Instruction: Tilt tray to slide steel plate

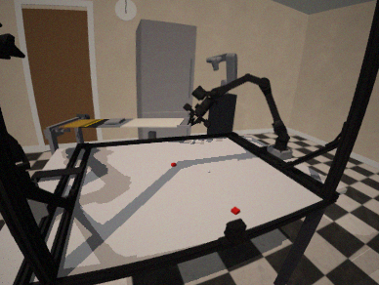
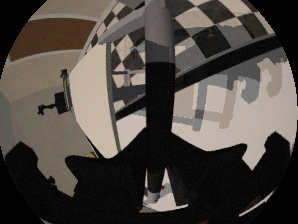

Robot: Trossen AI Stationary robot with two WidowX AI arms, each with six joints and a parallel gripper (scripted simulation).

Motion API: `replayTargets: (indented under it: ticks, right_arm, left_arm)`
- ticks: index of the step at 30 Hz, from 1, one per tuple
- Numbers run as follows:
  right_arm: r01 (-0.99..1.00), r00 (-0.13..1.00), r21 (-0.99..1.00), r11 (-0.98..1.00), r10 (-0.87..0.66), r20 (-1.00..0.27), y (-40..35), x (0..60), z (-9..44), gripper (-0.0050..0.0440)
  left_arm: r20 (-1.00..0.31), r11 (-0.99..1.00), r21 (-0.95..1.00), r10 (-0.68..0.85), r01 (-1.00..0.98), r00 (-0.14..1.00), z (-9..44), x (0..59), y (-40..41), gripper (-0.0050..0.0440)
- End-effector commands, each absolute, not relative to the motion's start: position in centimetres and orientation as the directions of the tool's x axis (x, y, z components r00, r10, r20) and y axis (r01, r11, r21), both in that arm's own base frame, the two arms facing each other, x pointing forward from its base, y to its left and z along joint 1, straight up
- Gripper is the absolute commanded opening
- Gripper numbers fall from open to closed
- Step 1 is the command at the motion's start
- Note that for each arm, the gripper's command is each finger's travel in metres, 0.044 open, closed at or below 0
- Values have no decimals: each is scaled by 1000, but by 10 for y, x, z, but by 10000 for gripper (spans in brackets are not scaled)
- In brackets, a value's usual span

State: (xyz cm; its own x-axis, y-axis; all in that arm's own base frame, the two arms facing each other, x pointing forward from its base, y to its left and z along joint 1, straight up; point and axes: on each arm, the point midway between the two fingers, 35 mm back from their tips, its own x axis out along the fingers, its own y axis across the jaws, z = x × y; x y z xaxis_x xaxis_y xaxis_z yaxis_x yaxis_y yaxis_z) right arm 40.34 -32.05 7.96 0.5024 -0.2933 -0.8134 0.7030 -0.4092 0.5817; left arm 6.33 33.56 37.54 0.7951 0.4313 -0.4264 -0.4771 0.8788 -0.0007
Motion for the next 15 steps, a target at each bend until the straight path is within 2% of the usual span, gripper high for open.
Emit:
replayTargets:
  ticks: [1, 15]
  right_arm:
    - [679, 533, 618, -397, -312, -786, -322, 406, 104, 0]
    - [673, 540, 625, -394, -316, -780, -323, 407, 114, 0]
  left_arm:
    - [-424, 880, 0, 430, -474, 797, 376, 64, 335, 440]
    - [-424, 880, 0, 430, -474, 797, 376, 64, 335, 440]
